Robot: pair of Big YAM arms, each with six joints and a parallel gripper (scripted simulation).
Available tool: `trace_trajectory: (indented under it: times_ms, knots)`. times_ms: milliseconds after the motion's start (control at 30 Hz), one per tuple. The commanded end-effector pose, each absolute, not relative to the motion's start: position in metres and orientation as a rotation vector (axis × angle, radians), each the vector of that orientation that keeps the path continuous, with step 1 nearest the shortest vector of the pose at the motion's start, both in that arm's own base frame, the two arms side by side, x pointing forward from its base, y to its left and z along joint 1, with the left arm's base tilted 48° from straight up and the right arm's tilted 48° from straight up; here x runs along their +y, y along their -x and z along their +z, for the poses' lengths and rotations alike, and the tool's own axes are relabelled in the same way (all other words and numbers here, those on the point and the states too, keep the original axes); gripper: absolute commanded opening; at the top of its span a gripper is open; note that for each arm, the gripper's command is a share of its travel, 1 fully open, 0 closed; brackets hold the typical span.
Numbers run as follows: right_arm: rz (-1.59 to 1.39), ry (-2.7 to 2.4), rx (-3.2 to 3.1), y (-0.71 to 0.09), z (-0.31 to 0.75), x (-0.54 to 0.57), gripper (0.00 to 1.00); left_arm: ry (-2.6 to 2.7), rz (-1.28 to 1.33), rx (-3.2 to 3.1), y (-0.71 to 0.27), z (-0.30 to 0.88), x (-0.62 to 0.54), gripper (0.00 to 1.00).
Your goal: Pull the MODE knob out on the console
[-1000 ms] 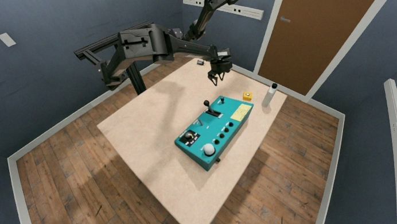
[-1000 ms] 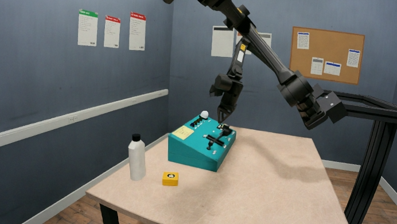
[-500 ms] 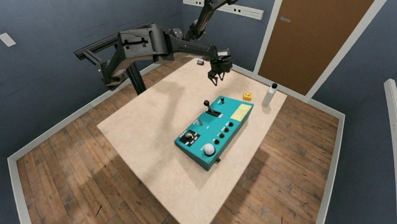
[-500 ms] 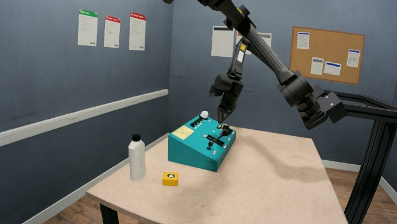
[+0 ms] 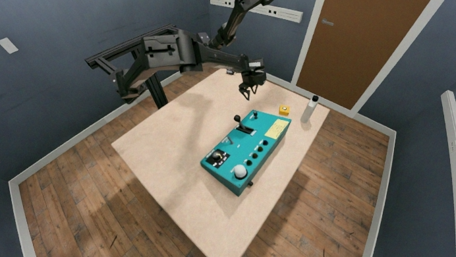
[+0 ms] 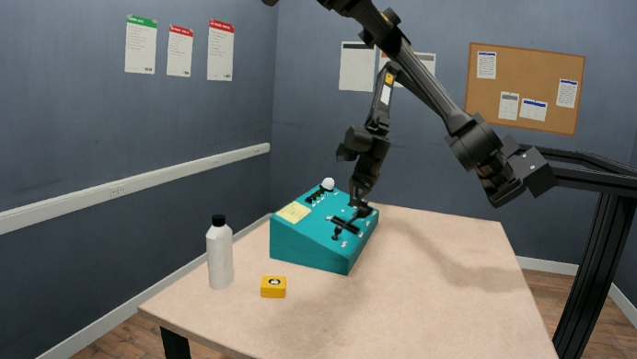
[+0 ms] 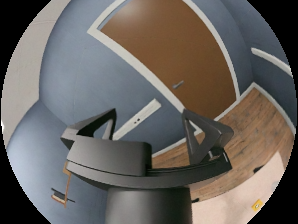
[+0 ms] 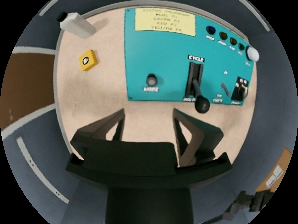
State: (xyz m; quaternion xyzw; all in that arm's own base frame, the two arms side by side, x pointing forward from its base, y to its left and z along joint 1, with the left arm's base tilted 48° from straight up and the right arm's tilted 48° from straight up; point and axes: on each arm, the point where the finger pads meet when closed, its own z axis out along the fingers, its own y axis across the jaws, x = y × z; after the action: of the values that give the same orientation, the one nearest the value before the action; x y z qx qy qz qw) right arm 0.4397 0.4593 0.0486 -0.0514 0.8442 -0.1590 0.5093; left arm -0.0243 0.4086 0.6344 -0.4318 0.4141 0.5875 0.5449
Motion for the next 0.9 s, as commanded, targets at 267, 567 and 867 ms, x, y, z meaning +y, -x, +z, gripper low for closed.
trace_trajectory:
  times_ms: [267, 567, 867]
  knots:
    - [-0.353, 0.096, 2.013, -0.488, 0.048, 0.46, 0.7, 1.013, 1.415, 0.933, 0.032, 0.649, 0.396, 1.0]
    - [-0.347, 0.091, 2.007, -0.518, 0.04, 0.452, 0.7, 1.013, 1.415, 0.933, 0.032, 0.649, 0.396, 1.0]
    - [-0.359, 0.099, 2.011, -0.55, 0.016, 0.442, 0.7, 1.013, 1.415, 0.933, 0.032, 0.649, 0.396, 1.0]
